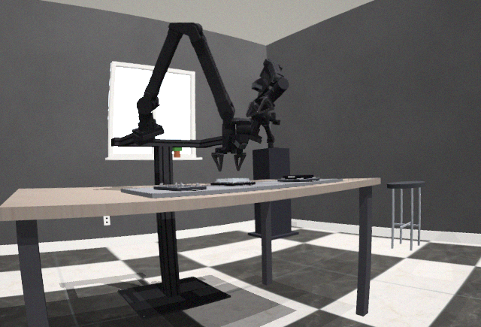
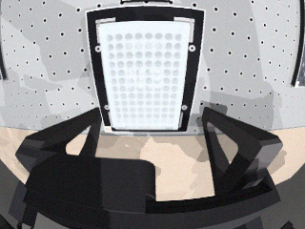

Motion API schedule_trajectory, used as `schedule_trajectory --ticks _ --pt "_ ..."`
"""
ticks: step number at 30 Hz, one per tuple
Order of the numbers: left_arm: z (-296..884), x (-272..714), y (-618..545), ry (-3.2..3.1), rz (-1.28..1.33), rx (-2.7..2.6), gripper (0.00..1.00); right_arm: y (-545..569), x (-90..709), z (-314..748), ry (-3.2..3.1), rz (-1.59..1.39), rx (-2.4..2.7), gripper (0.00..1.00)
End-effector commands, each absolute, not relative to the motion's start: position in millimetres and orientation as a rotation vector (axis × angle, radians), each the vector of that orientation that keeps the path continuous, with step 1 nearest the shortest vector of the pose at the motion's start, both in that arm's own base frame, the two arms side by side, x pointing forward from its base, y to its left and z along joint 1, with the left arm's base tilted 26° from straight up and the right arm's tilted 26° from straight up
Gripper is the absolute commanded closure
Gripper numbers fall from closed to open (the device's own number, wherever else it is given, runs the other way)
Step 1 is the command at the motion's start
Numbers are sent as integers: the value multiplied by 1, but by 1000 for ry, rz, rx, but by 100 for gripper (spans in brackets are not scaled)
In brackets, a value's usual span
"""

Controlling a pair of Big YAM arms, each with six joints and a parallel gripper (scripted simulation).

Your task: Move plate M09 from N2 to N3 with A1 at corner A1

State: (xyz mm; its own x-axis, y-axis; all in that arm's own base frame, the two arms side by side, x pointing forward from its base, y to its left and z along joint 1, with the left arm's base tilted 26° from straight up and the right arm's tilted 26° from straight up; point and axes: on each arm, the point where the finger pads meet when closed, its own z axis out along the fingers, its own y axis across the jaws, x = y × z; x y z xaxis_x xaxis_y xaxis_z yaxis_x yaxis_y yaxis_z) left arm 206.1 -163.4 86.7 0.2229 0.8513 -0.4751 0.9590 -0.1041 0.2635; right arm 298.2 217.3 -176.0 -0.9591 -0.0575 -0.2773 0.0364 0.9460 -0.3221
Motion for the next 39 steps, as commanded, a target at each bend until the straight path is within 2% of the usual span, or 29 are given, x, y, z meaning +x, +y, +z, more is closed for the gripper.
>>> schedule_trajectory --ticks 1,21,39 --pt "104 219 -169 1621 -250 1978 0 228 291 -157 2805 -451 -41 0" --pt "104 219 -169 1621 -250 1978 0 220 298 -157 2285 -323 -1048 0" --pt "104 219 -169 1621 -250 1978 0 227 297 -154 2141 -198 -1148 0"
